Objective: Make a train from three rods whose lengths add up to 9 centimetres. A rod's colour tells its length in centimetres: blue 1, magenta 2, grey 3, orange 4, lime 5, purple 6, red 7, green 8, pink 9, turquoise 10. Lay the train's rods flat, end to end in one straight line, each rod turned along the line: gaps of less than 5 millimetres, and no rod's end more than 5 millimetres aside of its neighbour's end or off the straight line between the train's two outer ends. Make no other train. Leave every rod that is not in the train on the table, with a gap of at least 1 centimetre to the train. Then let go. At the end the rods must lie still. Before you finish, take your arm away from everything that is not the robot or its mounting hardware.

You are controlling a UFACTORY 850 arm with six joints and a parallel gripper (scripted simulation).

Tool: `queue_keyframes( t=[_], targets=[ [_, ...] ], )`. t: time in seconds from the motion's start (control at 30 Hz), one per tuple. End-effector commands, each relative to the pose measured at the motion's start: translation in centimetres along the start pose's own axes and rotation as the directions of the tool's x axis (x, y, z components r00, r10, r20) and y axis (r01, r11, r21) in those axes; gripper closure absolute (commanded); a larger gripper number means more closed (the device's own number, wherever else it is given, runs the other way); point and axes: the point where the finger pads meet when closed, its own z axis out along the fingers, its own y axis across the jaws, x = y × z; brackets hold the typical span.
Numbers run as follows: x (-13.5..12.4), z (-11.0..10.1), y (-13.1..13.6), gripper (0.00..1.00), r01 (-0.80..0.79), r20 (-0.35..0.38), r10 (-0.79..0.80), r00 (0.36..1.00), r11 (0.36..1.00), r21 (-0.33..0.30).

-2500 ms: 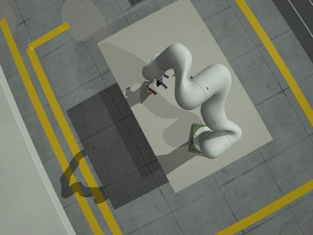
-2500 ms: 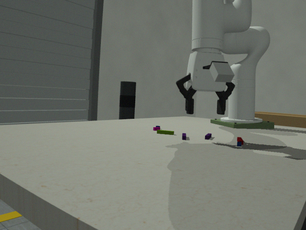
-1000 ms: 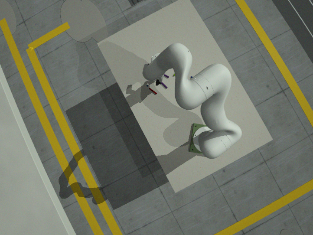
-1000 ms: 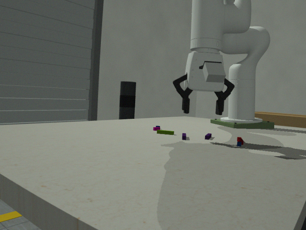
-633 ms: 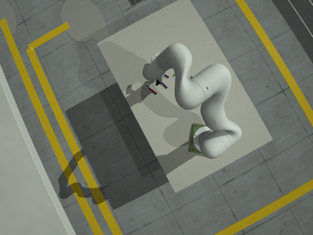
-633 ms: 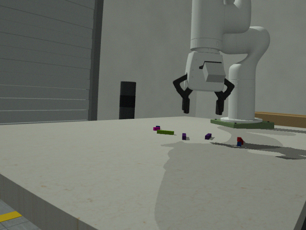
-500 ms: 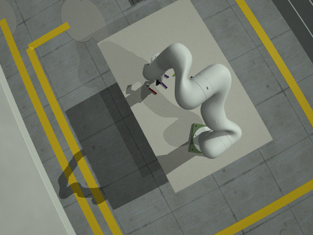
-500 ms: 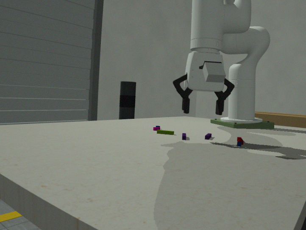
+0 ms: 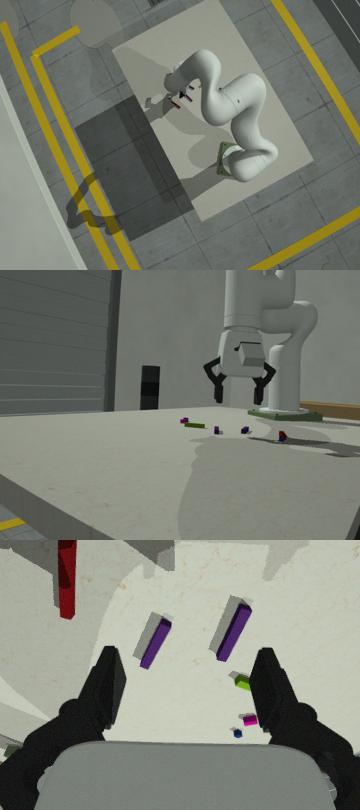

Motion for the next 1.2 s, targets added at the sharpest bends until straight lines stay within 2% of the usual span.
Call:
queue_keyframes(
  t=[0.0, 0.4, 0.57, 0.63, 0.7, 0.83, 1.13, 1.17],
  targets=[
    [0.1, -0.1, 0.1, 0.0, 0.0, -0.002, 0.0, 1.0, 1.0, -0.001],
    [0.0, -0.1, 0.1, 0.0, 0.006, -0.002, -0.006, 1.0, 1.0, -0.001],
    [-1.0, -0.1, 1.3, 0.0, 0.164, -0.001, -0.164, 0.986, 0.986, -0.002],
    [-1.0, -0.1, 1.3, 0.0, 0.164, -0.001, -0.164, 0.986, 0.986, -0.002],
    [-1.9, -0.1, 2.2, 0.0, 0.283, -0.001, -0.283, 0.959, 0.959, -0.002],
    [-2.6, -0.1, 2.9, 0.0, 0.383, 0.0, -0.383, 0.924, 0.924, -0.002],
    [-4.7, 0.0, 4.9, 0.0, 0.631, 0.002, -0.631, 0.776, 0.776, -0.003],
    [-4.7, 0.0, 4.9, 0.0, 0.631, 0.002, -0.631, 0.776, 0.776, -0.003]
  ],
)
